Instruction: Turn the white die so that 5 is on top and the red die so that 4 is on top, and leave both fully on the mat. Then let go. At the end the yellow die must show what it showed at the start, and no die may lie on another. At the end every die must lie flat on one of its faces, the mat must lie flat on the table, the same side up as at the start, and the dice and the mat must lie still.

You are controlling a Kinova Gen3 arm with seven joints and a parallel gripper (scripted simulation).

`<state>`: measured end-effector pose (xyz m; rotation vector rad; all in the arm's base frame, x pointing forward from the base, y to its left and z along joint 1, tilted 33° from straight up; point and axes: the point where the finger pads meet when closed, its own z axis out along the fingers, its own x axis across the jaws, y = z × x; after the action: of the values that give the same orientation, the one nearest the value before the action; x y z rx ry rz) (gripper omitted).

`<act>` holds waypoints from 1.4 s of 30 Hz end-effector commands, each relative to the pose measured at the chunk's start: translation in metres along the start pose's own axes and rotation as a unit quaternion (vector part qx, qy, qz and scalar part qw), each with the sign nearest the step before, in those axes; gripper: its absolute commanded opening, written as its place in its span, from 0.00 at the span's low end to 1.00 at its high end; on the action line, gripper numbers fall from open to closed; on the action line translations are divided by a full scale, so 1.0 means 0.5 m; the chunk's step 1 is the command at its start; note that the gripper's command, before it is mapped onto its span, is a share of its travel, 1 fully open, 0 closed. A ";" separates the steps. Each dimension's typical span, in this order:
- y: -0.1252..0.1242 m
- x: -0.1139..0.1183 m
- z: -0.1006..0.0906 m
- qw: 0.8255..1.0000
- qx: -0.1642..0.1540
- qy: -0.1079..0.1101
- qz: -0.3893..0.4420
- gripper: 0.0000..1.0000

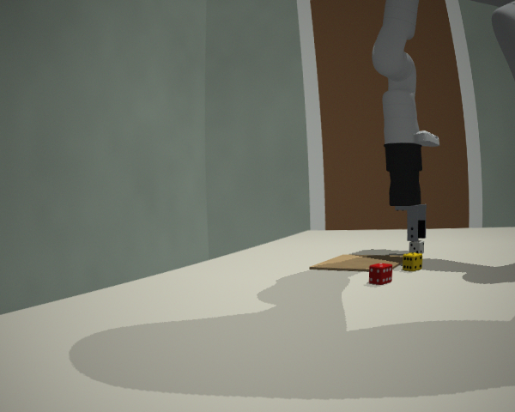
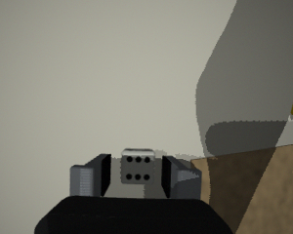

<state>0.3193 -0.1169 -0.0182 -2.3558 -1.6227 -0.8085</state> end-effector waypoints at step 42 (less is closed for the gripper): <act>-0.001 0.003 0.048 1.000 0.000 0.001 0.002 0.79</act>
<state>0.3272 -0.1059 -0.0372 -2.3511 -1.6269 -0.8082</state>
